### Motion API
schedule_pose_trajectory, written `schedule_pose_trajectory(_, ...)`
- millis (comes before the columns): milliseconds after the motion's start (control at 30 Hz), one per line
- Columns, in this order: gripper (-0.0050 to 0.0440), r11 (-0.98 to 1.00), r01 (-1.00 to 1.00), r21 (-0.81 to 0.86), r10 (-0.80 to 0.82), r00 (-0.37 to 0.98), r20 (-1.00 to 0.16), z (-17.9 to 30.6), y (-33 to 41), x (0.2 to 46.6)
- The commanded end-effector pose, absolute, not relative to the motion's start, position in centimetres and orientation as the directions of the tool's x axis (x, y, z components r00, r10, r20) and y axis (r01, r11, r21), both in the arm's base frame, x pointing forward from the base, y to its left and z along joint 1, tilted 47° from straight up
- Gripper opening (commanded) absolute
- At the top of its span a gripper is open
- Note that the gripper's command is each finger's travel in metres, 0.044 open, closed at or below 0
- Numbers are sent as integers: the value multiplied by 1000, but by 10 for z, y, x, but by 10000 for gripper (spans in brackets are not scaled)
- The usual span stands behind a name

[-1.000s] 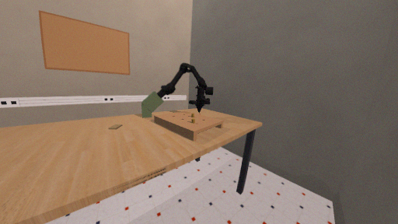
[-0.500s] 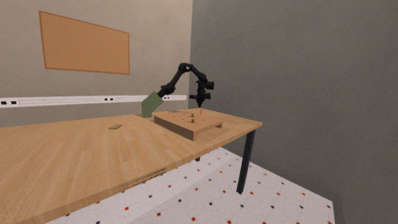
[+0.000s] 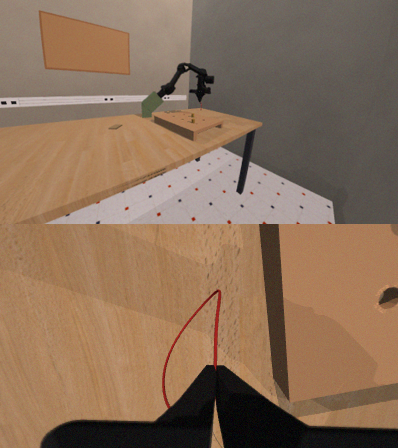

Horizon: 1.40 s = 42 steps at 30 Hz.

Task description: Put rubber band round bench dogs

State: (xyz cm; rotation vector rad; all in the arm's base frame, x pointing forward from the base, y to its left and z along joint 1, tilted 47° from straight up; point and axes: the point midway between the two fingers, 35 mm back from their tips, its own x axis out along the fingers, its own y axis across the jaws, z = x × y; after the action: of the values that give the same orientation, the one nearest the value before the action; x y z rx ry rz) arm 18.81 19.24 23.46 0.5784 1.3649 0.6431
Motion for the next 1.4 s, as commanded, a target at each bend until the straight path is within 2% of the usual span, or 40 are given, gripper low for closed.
schedule_pose_trajectory(0,-50,685,-106,721,728,103,-677,252,183,183)
schedule_pose_trajectory(400,-50,674,-106,731,738,114,-665,277,159,165)
schedule_pose_trajectory(600,-50,686,-114,718,727,104,-678,266,160,171)
schedule_pose_trajectory(1000,-50,655,-439,615,716,98,-692,245,141,201)
schedule_pose_trajectory(1367,-50,571,-650,502,716,94,-692,228,122,220)
